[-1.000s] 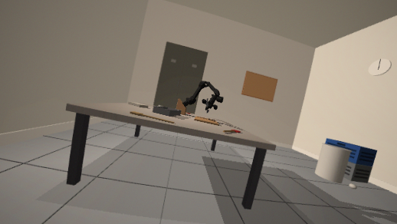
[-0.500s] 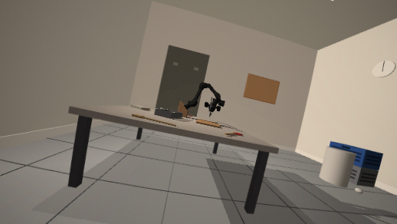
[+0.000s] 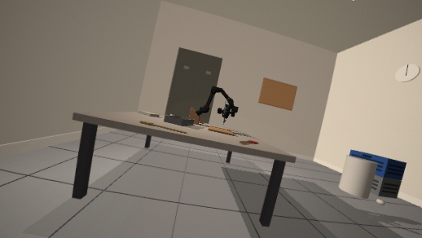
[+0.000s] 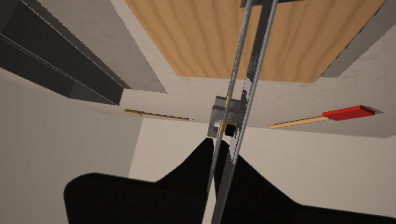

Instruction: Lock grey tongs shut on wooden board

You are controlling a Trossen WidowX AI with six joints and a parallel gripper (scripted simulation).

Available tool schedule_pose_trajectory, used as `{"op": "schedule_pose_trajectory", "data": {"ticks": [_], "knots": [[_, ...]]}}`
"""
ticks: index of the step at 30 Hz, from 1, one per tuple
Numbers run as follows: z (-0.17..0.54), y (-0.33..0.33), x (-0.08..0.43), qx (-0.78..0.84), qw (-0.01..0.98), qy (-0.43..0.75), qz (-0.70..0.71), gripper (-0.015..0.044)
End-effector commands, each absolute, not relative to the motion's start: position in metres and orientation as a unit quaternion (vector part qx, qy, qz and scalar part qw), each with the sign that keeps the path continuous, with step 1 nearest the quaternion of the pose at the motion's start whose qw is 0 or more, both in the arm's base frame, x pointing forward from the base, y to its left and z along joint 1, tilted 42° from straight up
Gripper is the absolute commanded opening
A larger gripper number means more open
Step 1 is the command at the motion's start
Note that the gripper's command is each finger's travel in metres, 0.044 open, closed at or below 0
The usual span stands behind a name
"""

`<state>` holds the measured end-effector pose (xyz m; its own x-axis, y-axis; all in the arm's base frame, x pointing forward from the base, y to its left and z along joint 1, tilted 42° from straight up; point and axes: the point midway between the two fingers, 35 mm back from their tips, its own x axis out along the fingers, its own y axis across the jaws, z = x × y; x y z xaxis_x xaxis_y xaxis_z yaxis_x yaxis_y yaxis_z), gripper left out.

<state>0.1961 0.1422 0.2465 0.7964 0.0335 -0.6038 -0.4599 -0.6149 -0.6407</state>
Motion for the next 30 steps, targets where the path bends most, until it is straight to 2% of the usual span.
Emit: {"op": "schedule_pose_trajectory", "data": {"ticks": [1,30], "knots": [[0.2485,0.1407,0.1963,-0.849,0.426,0.126,0.287,-0.015],[0.2429,0.1404,0.1982,-0.845,0.414,0.13,0.312,-0.015]]}}
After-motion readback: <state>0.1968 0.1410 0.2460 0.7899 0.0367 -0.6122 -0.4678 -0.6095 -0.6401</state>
